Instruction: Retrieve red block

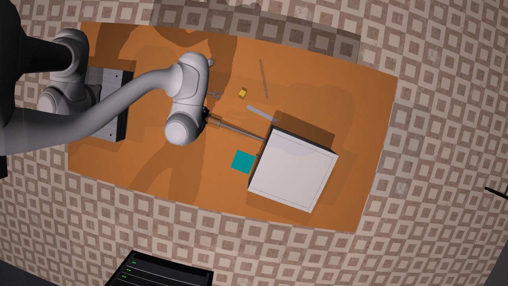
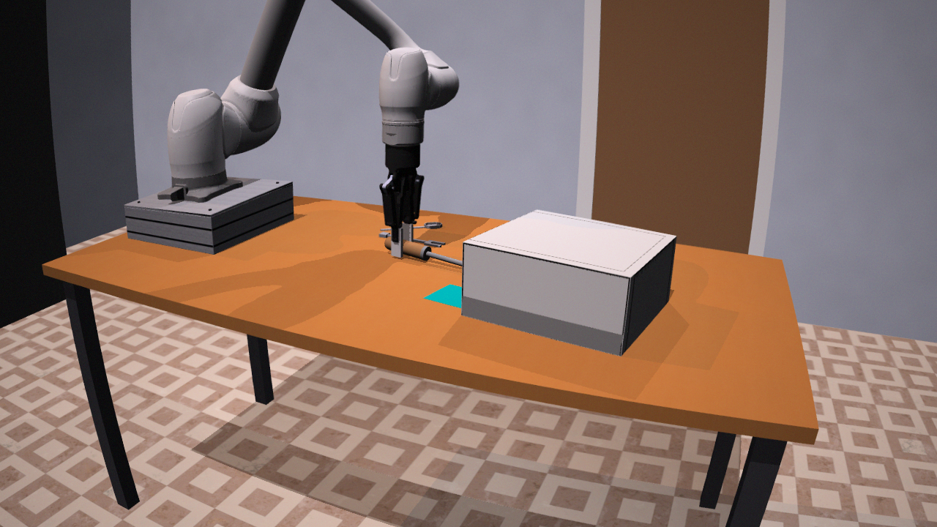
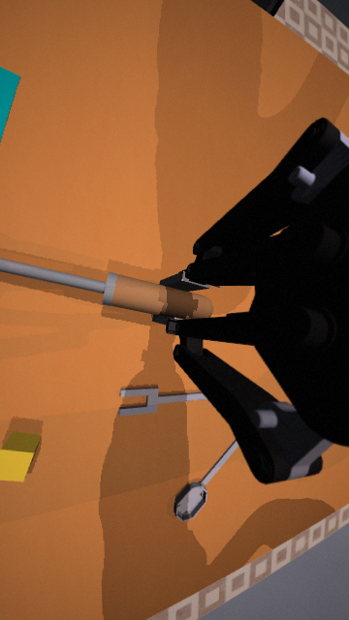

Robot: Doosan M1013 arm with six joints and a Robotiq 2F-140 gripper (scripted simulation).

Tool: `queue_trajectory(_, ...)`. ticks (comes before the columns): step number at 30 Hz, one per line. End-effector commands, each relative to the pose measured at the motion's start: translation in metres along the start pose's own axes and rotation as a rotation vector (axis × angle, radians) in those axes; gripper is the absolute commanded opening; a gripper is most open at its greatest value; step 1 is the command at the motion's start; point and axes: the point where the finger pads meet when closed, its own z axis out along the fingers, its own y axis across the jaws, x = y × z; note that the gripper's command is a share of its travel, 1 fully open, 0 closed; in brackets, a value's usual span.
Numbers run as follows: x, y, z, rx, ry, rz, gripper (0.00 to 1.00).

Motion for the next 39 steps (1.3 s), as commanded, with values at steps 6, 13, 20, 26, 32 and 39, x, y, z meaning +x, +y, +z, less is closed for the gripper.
queue_trajectory(6,0.019,0.0,0.0,0.0,0.0,0.0,0.0)
queue_trajectory(13,0.04,0.0,0.0,0.0,0.0,0.0,0.0)
queue_trajectory(20,0.055,0.0,0.0,0.0,0.0,0.0,0.0)
queue_trajectory(26,0.074,0.0,0.0,0.0,0.0,0.0,0.0)
queue_trajectory(32,0.089,0.0,0.0,0.0,0.0,0.0,0.0)
queue_trajectory(39,0.107,0.0,0.0,0.0,0.0,0.0,0.0)
